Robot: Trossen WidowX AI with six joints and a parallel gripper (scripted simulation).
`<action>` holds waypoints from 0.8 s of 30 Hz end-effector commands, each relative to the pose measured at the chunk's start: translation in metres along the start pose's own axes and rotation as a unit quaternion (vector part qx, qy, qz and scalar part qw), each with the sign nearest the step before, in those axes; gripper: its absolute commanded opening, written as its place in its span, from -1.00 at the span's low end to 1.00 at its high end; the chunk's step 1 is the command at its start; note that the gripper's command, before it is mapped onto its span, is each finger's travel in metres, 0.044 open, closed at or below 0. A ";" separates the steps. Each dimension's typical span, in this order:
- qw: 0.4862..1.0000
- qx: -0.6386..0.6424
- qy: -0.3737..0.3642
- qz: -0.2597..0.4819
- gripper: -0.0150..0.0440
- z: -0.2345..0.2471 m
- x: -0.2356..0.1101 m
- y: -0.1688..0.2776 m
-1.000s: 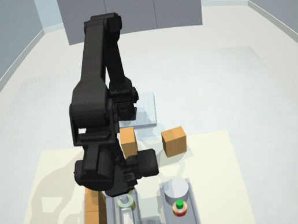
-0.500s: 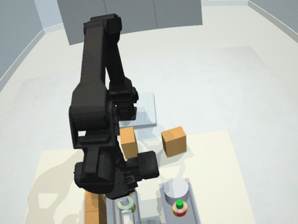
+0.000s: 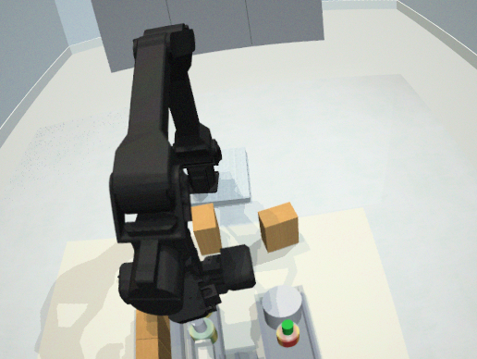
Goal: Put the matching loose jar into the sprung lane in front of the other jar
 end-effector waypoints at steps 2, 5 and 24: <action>1.000 0.002 0.003 -0.011 -0.49 -0.001 -0.003 -0.007; 1.000 0.002 0.003 -0.011 -0.49 -0.001 -0.004 -0.008; 1.000 0.002 0.003 -0.011 -0.49 -0.001 -0.004 -0.009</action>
Point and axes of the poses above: the point midway between the two fingers, 35 mm back from their tips, its own x axis out along the fingers, its own z axis across the jaws, y = z × x, the point moved 9 cm from there along -x, back along the fingers, and after that the axes turned 6 degrees about -x, right-handed, at the moved point
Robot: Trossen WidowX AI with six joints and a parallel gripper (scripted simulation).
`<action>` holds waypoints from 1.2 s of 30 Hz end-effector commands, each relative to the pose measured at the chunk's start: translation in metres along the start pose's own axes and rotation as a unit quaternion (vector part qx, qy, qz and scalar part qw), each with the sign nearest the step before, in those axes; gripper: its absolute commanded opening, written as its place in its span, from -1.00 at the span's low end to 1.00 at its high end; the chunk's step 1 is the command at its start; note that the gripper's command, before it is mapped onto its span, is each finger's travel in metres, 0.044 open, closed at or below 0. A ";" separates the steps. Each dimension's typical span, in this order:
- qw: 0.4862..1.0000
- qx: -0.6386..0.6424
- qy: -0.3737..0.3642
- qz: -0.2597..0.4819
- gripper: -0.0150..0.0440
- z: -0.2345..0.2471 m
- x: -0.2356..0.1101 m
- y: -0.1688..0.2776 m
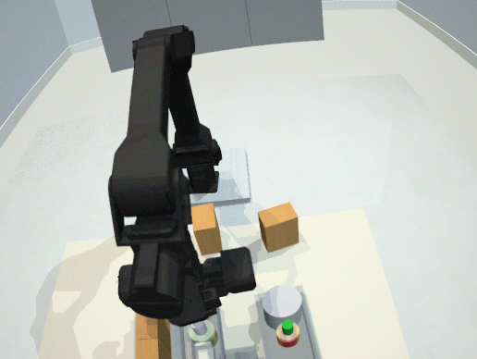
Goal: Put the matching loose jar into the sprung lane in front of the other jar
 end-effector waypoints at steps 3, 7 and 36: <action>1.000 0.002 0.003 -0.011 -0.49 -0.001 -0.003 -0.004; 1.000 0.002 0.003 -0.011 -0.49 -0.001 -0.003 -0.004; 1.000 0.002 0.003 -0.012 -0.49 -0.001 -0.003 -0.007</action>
Point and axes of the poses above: the point midway between the two fingers, 35 mm back from their tips, its own x axis out along the fingers, its own z axis across the jaws, y = z × x, the point moved 9 cm from there along -x, back along the fingers, and after that the axes turned 6 degrees about -x, right-handed, at the moved point
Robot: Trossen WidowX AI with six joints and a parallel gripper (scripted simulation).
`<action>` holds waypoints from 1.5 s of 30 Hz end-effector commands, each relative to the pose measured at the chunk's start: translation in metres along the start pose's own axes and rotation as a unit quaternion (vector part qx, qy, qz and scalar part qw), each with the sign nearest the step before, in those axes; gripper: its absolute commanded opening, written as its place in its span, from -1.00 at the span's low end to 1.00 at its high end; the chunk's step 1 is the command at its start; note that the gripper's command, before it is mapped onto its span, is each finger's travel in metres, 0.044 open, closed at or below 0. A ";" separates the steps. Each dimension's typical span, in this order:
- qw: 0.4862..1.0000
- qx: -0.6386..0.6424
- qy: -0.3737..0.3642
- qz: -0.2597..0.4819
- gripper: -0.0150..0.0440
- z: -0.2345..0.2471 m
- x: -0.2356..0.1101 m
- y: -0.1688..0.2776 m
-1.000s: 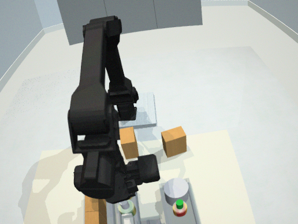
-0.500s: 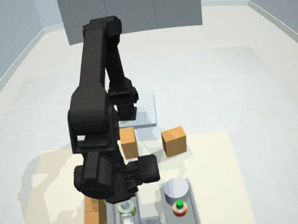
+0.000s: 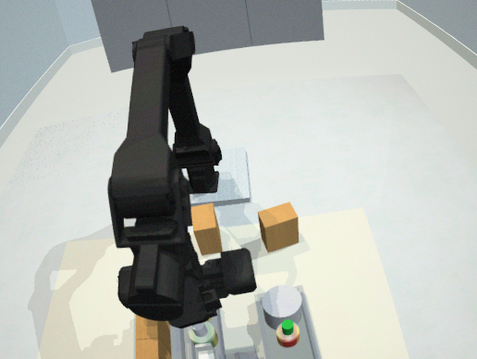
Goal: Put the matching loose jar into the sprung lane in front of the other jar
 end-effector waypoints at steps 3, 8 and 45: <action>1.000 0.002 0.003 -0.011 -0.49 -0.001 -0.003 -0.005; 1.000 0.002 0.003 -0.011 -0.49 -0.001 -0.002 -0.005; 1.000 0.002 0.003 -0.011 -0.49 -0.001 0.012 -0.004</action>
Point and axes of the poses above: the point midway between the two fingers, 35 mm back from their tips, its own x axis out along the fingers, its own z axis across the jaws, y = z × x, the point moved 9 cm from there along -x, back along the fingers, and after that the axes turned 6 degrees about -x, right-handed, at the moved point
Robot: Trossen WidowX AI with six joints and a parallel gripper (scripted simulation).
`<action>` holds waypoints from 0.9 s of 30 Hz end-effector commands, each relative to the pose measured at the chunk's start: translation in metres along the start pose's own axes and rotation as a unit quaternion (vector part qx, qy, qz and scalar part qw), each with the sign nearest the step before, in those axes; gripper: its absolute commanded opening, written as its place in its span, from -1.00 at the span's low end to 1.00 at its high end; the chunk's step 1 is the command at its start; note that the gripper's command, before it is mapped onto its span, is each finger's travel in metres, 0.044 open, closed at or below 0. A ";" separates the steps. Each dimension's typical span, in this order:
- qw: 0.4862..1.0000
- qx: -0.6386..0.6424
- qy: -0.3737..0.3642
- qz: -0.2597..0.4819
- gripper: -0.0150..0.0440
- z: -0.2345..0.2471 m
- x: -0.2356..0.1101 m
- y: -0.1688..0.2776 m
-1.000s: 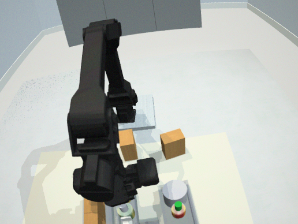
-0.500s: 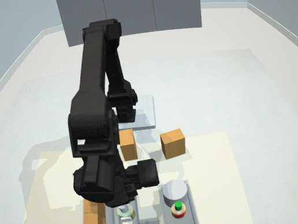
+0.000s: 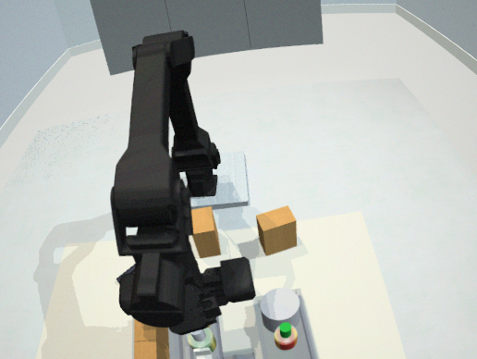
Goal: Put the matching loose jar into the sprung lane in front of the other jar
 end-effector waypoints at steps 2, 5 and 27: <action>1.000 0.002 0.002 -0.005 -0.49 0.000 0.003 -0.002; 1.000 0.002 0.002 -0.005 -0.49 0.000 0.004 -0.002; 1.000 0.002 0.002 -0.005 -0.49 0.000 0.013 -0.001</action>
Point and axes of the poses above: the point midway between the two fingers, 35 mm back from their tips, its own x axis out along the fingers, its own z axis across the jaws, y = z × x, the point moved 9 cm from there along -x, back along the fingers, and after that the axes turned 6 degrees about -x, right-handed, at the moved point
